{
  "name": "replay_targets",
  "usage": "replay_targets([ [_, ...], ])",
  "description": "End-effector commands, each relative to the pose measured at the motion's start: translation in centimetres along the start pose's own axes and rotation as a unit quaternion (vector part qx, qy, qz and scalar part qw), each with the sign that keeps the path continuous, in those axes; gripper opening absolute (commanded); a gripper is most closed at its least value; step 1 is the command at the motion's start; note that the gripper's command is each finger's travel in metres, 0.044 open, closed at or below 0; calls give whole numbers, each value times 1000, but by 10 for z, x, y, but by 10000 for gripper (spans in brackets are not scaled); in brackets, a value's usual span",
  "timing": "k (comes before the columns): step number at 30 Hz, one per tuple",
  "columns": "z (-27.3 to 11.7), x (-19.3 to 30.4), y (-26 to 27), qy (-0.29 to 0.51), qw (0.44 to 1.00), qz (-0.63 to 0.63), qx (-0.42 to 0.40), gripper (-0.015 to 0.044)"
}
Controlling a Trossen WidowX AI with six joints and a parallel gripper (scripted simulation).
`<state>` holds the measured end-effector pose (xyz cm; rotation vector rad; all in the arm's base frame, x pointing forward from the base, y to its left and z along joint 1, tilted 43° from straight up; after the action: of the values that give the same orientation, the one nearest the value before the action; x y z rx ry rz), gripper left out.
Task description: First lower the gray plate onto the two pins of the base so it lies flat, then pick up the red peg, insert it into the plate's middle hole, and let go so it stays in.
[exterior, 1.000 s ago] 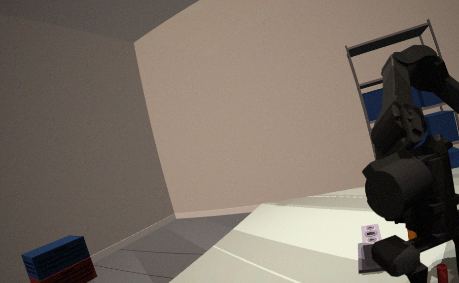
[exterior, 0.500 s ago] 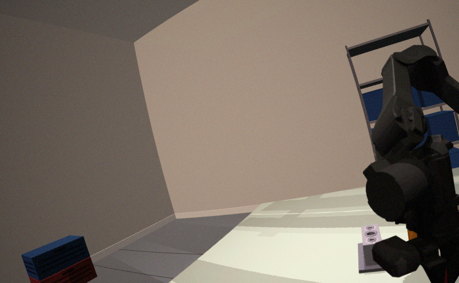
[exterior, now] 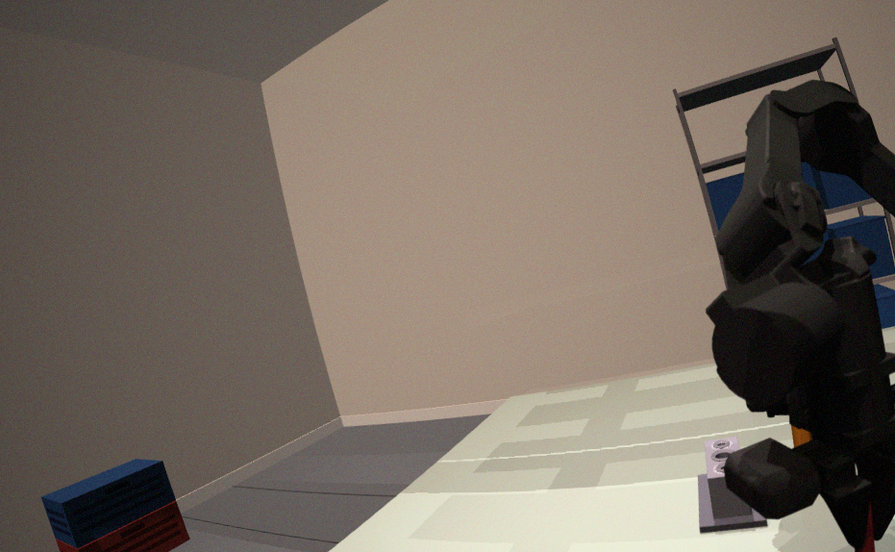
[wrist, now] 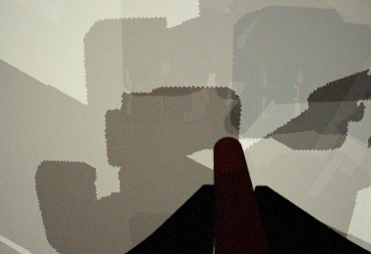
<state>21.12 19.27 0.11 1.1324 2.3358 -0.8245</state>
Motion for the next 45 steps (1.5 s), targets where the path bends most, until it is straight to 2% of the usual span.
replay_targets([
  [1,-18,-1,3,4,1000,5,-9,0],
  [17,-68,0,2,5,1000,5,-9,0],
  [18,-53,0,2,1,1000,0,-1,0],
  [45,-59,-76,16,10,1000,-1,-10,0],
])
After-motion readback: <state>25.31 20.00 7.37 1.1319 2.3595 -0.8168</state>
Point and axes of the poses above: the point midway between the two fingers, 35 mm back from their tips, its own z axis out along the fingers, its own y axis across the jaws, x = y × z, the point moved 9 cm from there along -z, back along the fingers, and after that the axes turned 3 degrees about -z, right-handed, at the moved point
